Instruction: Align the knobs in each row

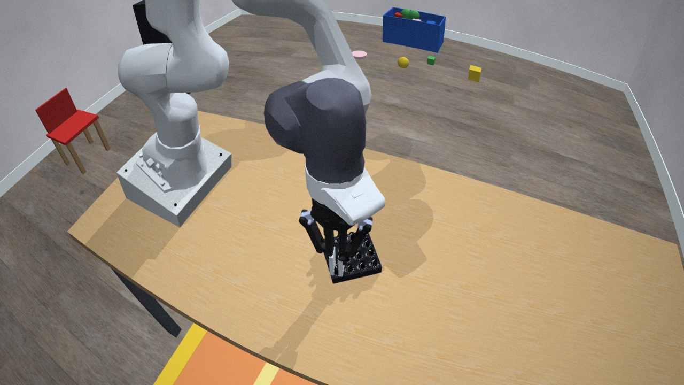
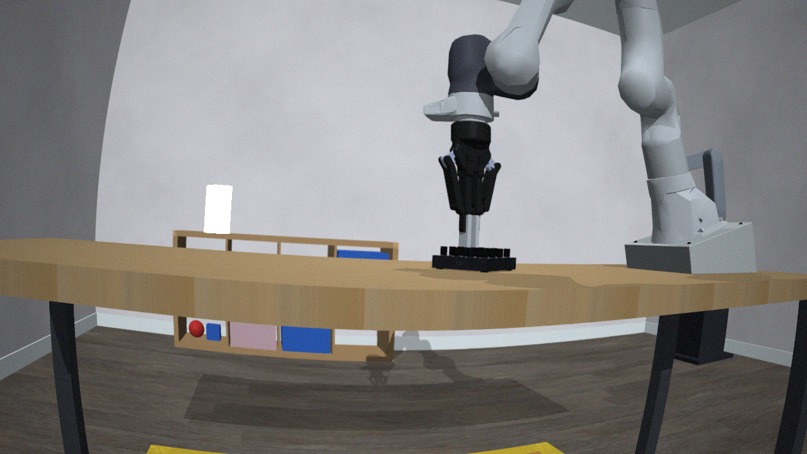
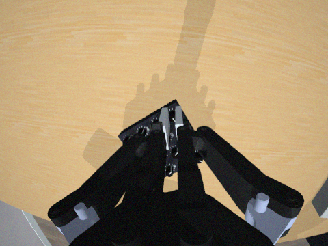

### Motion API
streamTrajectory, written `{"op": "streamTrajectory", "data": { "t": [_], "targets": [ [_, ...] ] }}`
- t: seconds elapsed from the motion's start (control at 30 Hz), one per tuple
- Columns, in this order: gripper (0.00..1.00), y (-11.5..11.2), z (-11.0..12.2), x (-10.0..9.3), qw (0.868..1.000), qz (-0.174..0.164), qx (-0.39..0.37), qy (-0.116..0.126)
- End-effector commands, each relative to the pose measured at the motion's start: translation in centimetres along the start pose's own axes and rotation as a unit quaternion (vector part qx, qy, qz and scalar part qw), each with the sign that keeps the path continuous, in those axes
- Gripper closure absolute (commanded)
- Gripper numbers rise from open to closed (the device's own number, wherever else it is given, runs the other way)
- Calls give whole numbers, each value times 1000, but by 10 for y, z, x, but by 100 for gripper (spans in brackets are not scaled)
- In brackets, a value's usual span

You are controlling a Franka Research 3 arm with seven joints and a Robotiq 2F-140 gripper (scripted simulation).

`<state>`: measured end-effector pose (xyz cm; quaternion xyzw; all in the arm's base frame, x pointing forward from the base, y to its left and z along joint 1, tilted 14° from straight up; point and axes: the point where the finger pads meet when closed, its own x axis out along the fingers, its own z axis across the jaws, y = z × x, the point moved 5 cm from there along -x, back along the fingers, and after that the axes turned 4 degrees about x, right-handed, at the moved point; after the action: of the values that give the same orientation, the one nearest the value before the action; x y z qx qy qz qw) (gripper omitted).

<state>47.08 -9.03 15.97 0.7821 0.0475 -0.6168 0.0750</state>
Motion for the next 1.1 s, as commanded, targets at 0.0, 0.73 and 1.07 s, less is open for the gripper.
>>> {"op": "streamTrajectory", "data": {
  "t": [0.0, 0.73, 1.07],
  "targets": [
    [95, 2, 1, 0, 997, -4, -78, 8],
    [95, 2, 1, 0, 981, -3, -193, 9],
    [95, 2, 1, 0, 979, -3, -203, 9]
  ]
}}
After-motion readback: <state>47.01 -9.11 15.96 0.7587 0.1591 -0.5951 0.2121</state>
